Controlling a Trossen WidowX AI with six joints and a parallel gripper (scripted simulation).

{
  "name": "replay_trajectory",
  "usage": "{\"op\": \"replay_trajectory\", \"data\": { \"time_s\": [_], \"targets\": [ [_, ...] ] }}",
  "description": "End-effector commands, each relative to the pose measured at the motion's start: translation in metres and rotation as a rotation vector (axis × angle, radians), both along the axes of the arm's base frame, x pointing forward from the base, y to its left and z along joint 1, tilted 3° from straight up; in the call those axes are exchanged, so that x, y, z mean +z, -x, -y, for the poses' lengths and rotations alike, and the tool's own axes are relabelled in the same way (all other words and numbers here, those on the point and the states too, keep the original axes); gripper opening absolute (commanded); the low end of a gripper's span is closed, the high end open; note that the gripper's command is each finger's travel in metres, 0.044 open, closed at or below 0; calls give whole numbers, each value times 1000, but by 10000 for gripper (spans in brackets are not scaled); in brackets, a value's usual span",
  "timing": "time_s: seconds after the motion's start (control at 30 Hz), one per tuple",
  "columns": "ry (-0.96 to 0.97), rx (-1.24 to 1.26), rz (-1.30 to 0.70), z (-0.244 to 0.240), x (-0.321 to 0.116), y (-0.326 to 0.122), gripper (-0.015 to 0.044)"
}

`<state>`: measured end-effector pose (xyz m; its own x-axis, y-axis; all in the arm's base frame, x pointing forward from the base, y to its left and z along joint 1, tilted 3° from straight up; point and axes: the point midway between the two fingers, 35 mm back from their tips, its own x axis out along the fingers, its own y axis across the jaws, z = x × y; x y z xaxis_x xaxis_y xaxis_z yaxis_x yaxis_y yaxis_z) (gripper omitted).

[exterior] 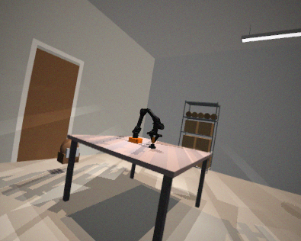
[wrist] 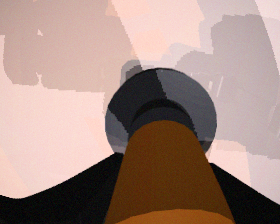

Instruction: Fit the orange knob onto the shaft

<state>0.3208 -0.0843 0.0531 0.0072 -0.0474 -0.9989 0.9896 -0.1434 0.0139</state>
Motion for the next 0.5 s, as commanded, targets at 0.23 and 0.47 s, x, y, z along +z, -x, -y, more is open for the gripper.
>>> {"op": "replay_trajectory", "data": {
  "time_s": [0.23,0.47],
  "targets": [
    [4,-32,5,0,5,2,0],
    [2,-216,14,-1,3,5,0]
  ]
}}
